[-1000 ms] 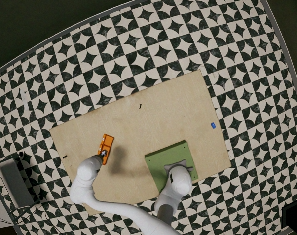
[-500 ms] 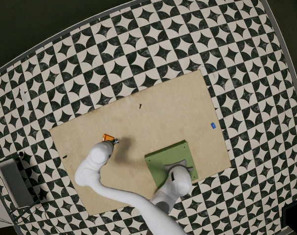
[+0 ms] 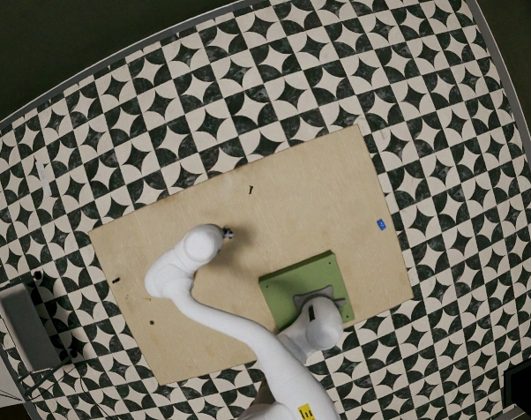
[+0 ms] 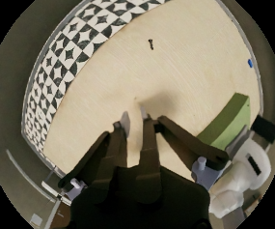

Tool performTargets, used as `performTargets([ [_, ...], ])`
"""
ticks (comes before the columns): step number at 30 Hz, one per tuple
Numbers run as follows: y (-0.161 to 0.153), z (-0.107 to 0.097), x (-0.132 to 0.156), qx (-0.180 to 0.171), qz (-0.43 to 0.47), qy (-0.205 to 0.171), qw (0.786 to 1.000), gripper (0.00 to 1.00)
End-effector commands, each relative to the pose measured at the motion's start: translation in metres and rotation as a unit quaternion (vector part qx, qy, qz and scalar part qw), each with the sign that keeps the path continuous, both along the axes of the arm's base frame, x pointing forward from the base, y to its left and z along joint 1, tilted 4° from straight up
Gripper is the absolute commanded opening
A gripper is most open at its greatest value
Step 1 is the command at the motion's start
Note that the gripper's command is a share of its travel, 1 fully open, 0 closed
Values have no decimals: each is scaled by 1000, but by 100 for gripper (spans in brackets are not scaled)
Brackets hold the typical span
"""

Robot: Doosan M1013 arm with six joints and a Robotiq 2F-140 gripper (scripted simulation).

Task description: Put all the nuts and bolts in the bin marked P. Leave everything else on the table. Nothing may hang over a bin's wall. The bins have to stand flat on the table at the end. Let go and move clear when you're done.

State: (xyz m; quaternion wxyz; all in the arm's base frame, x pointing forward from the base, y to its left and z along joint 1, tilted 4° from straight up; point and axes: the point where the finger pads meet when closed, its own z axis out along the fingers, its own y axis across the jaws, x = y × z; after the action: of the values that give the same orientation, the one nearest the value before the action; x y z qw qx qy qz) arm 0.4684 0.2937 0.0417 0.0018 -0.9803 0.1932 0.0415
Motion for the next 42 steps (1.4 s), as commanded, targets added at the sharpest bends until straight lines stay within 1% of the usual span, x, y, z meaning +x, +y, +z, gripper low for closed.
performTargets([
  [1, -16, -5, 14, -8, -58, -2, 998, 26],
  [15, -108, -35, 80, -8, -58, -2, 998, 26],
  [17, -108, -35, 80, -8, -58, -2, 998, 26],
  [25, -157, -51, 116, -8, -58, -2, 998, 26],
  [29, -161, -51, 119, -8, -58, -2, 998, 26],
  [42, -157, -51, 116, -8, -58, -2, 998, 26],
])
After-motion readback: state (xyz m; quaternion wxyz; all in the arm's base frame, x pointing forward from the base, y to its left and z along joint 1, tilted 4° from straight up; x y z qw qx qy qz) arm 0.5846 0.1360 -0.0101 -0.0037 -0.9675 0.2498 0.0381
